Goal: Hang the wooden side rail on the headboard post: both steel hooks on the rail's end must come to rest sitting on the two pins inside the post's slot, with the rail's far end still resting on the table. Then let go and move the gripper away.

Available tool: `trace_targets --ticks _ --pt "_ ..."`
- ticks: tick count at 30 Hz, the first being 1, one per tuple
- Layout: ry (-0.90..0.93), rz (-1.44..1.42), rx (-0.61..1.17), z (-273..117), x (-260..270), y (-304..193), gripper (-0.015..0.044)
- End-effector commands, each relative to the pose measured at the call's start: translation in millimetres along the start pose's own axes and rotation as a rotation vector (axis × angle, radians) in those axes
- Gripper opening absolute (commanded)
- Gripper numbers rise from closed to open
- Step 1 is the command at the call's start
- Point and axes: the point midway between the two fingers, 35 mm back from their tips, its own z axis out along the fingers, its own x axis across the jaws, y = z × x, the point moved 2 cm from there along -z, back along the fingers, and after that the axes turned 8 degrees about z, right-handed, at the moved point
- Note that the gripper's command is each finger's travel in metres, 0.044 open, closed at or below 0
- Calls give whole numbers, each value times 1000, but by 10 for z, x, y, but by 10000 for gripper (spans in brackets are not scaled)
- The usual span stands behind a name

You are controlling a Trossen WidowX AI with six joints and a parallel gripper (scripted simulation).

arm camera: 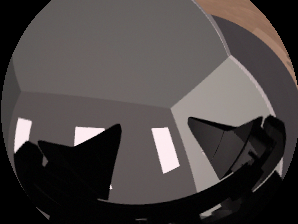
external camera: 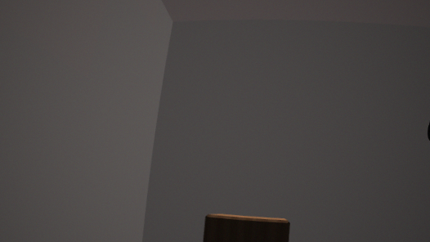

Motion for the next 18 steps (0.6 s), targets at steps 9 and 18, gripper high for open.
trace_targets --ticks 9,18 --pt "-98 -698 -3 91 -383 767 440" --pt "-290 -1358 -1 -8 -584 1748 440"
